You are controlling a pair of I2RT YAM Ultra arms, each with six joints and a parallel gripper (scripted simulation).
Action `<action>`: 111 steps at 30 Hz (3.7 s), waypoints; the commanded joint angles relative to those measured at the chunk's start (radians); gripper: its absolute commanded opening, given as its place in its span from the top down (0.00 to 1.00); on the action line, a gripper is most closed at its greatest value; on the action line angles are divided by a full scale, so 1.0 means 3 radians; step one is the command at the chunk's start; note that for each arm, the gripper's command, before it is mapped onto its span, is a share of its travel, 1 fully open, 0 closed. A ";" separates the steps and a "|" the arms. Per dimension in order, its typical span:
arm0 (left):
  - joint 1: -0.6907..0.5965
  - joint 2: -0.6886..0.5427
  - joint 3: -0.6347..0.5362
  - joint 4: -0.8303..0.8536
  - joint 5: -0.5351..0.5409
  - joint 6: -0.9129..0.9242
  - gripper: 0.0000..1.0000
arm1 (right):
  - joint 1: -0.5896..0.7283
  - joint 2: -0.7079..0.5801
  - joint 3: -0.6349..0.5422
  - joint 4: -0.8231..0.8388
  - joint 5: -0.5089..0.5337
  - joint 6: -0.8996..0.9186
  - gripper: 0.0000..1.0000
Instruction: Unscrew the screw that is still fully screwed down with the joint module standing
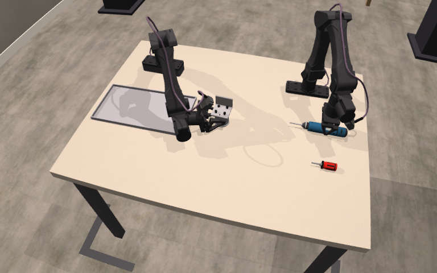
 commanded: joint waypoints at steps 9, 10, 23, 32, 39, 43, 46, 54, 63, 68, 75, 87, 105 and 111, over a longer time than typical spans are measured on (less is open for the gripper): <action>0.0001 -0.0018 0.0019 0.0043 -0.0009 -0.0007 0.35 | 0.0025 -0.0005 0.0092 -0.0044 -0.0099 -0.0028 0.41; 0.0001 -0.0018 0.0019 0.0043 -0.0009 -0.0007 0.35 | 0.0025 -0.0005 0.0092 -0.0044 -0.0099 -0.0028 0.41; 0.0009 -0.0026 0.0045 0.0100 -0.0024 -0.0026 0.35 | 0.0025 -0.0005 0.0092 -0.0044 -0.0099 -0.0028 0.41; 0.0002 -0.0013 0.0018 0.0074 -0.0004 -0.0008 0.35 | 0.0025 -0.0005 0.0092 -0.0044 -0.0099 -0.0028 0.41; 0.0014 0.0026 0.0042 0.0128 0.0003 -0.0030 0.35 | 0.0025 -0.0005 0.0092 -0.0044 -0.0099 -0.0028 0.41; 0.0003 -0.0008 0.0018 0.0086 0.0000 -0.0009 0.35 | 0.0025 -0.0005 0.0092 -0.0044 -0.0099 -0.0028 0.41; 0.0003 -0.0008 0.0018 0.0086 0.0000 -0.0009 0.35 | 0.0025 -0.0005 0.0092 -0.0044 -0.0099 -0.0028 0.41; 0.0003 -0.0008 0.0018 0.0086 0.0000 -0.0009 0.45 | 0.0025 -0.0005 0.0092 -0.0044 -0.0099 -0.0028 0.41; 0.0003 -0.0008 0.0018 0.0086 0.0000 -0.0009 0.45 | 0.0025 -0.0005 0.0092 -0.0044 -0.0099 -0.0028 0.41; 0.0003 -0.0008 0.0018 0.0086 0.0000 -0.0009 0.45 | 0.0025 -0.0005 0.0092 -0.0044 -0.0099 -0.0028 0.41; 0.0003 -0.0008 0.0018 0.0086 0.0000 -0.0009 0.54 | 0.0025 -0.0005 0.0092 -0.0044 -0.0099 -0.0028 0.41; 0.0003 -0.0008 0.0018 0.0086 0.0000 -0.0009 0.55 | 0.0025 -0.0005 0.0092 -0.0044 -0.0099 -0.0028 0.41; 0.0003 -0.0008 0.0017 0.0086 0.0000 -0.0009 0.56 | 0.0025 -0.0005 0.0092 -0.0044 -0.0099 -0.0028 0.41; 0.0003 -0.0008 0.0017 0.0086 0.0000 -0.0009 0.56 | 0.0025 -0.0005 0.0092 -0.0044 -0.0099 -0.0028 0.41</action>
